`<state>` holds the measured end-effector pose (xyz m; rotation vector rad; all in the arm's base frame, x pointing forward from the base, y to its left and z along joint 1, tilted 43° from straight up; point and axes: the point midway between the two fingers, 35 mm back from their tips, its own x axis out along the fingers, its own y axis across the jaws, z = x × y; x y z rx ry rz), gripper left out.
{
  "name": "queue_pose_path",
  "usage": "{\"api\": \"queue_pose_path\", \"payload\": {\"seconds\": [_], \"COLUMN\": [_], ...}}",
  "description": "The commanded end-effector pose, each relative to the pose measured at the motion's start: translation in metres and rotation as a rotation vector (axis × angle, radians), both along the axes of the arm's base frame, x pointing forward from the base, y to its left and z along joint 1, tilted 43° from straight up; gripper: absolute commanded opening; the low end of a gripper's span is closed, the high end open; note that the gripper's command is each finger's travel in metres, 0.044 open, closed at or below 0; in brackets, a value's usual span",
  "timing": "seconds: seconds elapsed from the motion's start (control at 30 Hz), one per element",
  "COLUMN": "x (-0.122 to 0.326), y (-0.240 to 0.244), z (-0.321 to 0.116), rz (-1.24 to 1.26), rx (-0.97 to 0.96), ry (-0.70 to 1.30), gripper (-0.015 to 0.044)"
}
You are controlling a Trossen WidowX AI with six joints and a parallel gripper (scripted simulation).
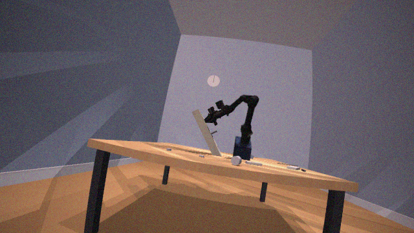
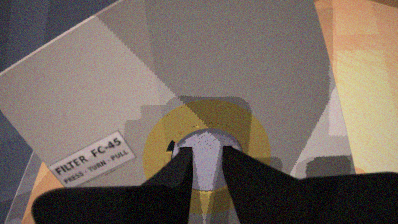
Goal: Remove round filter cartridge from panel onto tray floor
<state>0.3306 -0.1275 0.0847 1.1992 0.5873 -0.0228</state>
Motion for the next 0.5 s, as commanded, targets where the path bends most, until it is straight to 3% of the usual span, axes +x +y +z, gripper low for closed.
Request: {"api": "queue_pose_path", "payload": {"seconds": [0.0, 0.47], "x": [0.0045, 0.0049], "y": [0.0038, 0.0039], "z": [-0.0033, -0.0035], "rz": [-0.047, -0.263], "rx": [0.107, 0.519], "ry": [0.044, 0.184], "gripper": [0.0000, 0.0000]}}
